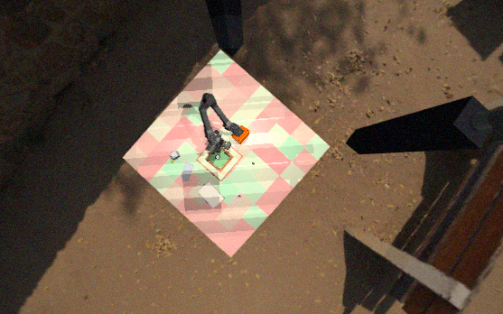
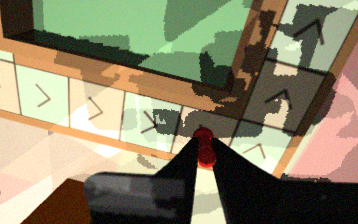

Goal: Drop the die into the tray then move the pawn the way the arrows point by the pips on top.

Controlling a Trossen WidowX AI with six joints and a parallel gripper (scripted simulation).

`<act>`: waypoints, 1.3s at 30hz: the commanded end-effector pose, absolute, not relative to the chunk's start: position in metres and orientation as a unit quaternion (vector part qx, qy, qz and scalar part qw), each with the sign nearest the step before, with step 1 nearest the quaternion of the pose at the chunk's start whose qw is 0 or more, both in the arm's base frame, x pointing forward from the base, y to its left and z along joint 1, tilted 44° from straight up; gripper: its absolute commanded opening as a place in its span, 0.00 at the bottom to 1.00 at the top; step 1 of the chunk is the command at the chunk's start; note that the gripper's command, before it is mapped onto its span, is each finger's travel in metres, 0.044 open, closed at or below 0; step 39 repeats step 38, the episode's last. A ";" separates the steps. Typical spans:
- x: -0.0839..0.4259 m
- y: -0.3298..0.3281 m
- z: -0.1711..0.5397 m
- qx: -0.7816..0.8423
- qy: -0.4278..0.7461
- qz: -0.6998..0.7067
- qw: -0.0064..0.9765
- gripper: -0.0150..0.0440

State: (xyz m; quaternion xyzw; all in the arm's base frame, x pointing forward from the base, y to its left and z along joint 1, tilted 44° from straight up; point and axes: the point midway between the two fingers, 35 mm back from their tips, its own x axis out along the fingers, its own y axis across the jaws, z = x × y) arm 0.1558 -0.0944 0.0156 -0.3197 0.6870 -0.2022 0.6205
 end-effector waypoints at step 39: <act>0.172 0.041 0.063 -0.246 0.659 -0.271 0.657 1.00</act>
